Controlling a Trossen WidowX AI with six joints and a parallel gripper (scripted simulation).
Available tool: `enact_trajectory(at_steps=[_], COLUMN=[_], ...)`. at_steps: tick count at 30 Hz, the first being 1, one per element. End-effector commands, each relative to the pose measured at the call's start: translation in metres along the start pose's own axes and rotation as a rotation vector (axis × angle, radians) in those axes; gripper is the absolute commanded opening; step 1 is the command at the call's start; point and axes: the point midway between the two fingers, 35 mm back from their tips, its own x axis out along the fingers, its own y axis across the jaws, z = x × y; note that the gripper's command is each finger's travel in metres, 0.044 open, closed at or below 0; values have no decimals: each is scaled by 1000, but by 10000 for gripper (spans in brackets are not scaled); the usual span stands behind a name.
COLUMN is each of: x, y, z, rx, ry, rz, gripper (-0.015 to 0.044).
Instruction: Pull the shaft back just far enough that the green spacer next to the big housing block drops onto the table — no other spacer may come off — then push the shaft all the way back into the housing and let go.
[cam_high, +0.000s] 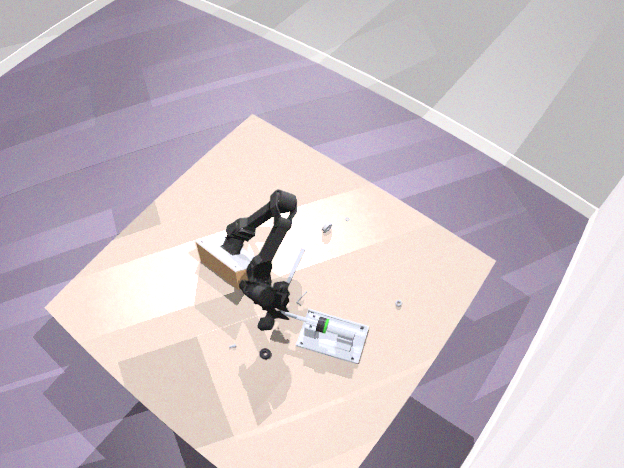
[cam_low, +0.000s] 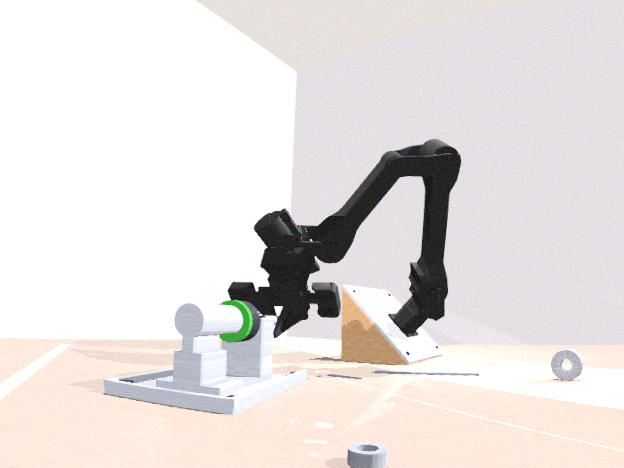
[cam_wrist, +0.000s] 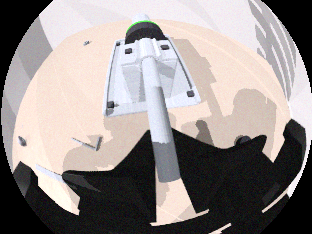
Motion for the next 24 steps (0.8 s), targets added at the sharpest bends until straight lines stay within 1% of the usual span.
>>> enact_trajectory(at_steps=[1,24], x=[-1,-3], y=[0,0], z=[-1,-2], rx=[-3,-3], ry=[-1,-1], rz=[1,1], gripper=[0,0])
